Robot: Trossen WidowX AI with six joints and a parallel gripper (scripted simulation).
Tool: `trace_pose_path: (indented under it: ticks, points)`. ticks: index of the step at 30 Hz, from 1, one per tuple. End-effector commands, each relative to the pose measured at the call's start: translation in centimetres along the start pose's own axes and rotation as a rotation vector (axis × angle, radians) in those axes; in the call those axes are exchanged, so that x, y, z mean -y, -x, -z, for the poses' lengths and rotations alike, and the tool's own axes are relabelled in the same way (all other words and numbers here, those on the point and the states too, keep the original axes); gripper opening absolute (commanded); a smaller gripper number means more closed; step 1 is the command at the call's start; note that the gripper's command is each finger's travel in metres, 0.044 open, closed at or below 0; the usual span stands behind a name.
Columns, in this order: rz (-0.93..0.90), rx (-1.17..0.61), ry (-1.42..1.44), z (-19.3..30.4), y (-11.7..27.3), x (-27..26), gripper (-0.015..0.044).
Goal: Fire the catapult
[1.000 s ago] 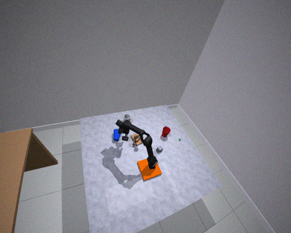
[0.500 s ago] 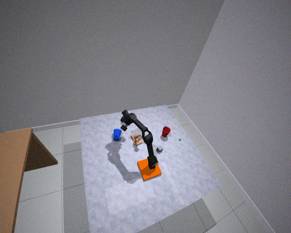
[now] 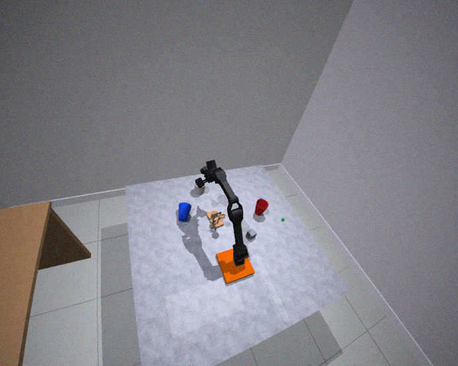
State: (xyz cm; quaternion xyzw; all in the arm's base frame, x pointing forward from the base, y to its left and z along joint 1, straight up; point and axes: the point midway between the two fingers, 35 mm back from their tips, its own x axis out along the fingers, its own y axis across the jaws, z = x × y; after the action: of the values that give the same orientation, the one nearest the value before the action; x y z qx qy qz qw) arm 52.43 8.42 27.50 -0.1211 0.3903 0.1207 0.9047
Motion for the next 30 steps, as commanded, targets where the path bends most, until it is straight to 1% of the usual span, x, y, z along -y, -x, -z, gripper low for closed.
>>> trace_pose_path:
  ticks: [1, 30]
  points:
    - [0.002, 0.071, -0.069, -1.53, 0.46, 2.14, 0.0440]
    - [0.007, 0.080, -0.076, -1.67, 0.57, 2.61, 0.0440]
